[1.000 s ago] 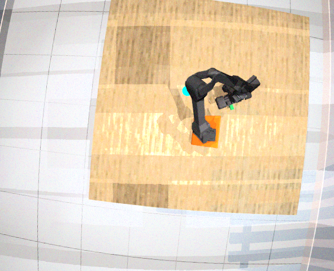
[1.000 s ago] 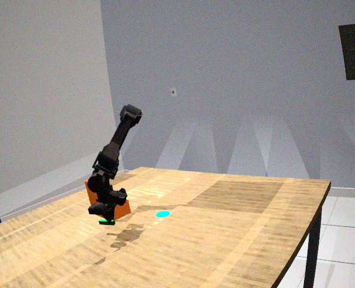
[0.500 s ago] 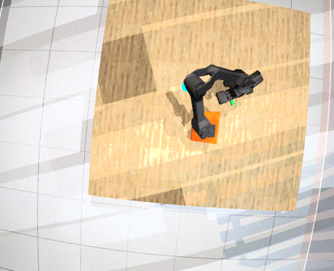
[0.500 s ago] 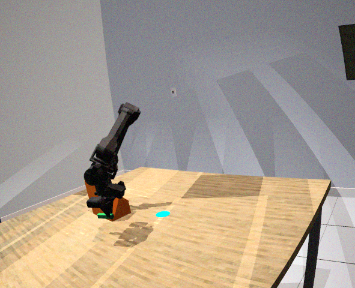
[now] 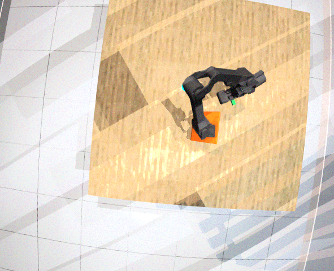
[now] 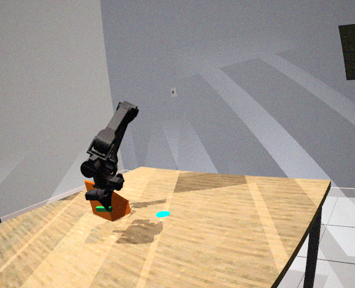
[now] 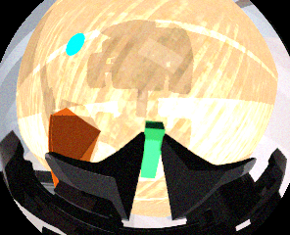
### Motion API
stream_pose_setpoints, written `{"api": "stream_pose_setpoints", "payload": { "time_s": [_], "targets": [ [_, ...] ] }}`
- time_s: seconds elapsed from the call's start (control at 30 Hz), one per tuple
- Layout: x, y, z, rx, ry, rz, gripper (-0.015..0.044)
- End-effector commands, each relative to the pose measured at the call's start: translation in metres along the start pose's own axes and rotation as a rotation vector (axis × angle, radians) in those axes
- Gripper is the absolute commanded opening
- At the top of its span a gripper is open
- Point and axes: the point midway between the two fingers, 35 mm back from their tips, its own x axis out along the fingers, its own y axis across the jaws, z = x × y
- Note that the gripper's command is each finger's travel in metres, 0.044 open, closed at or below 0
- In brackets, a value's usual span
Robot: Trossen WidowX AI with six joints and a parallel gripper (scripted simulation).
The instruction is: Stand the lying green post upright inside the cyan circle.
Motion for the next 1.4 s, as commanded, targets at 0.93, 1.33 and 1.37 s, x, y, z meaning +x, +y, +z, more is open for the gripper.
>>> {"api": "stream_pose_setpoints", "payload": {
  "time_s": [0.93, 1.33, 1.37],
  "targets": [
    [-0.03, 0.035, 0.052, 0.237, 0.005, -0.025, 0.0023],
    [-0.034, 0.059, 0.078, 0.371, 0.002, -0.032, 0.0023],
    [-0.035, 0.062, 0.08, 0.382, 0.002, -0.032, 0.0023]
  ]
}}
